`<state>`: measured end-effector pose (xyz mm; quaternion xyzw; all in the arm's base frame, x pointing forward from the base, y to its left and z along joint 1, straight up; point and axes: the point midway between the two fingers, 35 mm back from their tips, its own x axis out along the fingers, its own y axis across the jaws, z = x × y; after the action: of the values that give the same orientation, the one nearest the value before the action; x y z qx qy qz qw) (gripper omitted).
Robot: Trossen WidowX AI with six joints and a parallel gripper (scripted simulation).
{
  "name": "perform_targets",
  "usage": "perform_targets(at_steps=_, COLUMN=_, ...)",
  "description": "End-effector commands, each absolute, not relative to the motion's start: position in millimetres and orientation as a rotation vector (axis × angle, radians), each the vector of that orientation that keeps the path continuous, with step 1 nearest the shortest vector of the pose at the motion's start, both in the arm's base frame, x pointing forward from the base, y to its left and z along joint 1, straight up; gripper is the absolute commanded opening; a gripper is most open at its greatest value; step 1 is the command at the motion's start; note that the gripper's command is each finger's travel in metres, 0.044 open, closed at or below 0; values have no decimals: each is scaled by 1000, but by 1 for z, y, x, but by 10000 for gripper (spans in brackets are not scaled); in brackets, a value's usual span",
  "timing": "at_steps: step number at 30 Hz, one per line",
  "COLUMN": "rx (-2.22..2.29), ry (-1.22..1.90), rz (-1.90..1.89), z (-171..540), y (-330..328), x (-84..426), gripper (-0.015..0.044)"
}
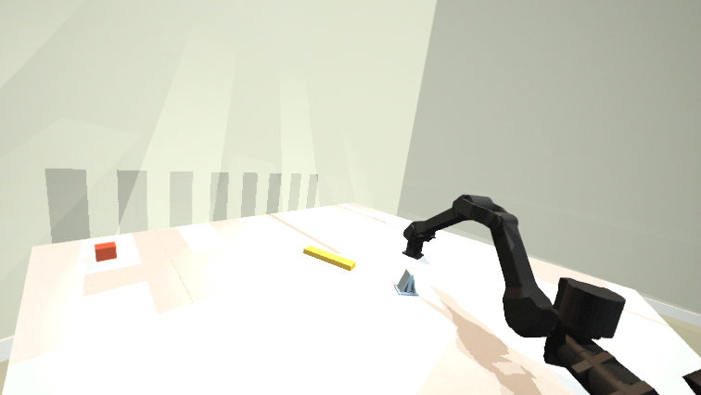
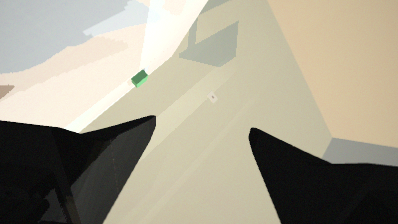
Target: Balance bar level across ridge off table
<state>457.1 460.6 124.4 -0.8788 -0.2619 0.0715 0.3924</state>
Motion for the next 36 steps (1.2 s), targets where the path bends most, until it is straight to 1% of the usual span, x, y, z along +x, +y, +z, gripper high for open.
perform_targets(at_steps=1, rx=-2231, ry=-665, rz=182, z=125, y=460, x=457, gripper=374)
perform_targets(at_steps=3, rx=-2235, ry=-663, rz=182, z=126, y=454, x=459, gripper=321)
perform_targets(at_steps=4, rx=-2237, ry=-661, rz=182, z=127, y=450, x=461, gripper=315)
perform_targets(at_steps=11, rx=-2187, ry=-584, rz=239, z=127, y=422, x=480, gripper=315)
perform_targets(at_steps=20, rx=-2026, ry=-383, rz=355, z=120, y=373, x=518, gripper=315)
perform_targets(at_steps=36, rx=-1636, ry=52, rz=458, z=105, y=257, x=567, gripper=315)
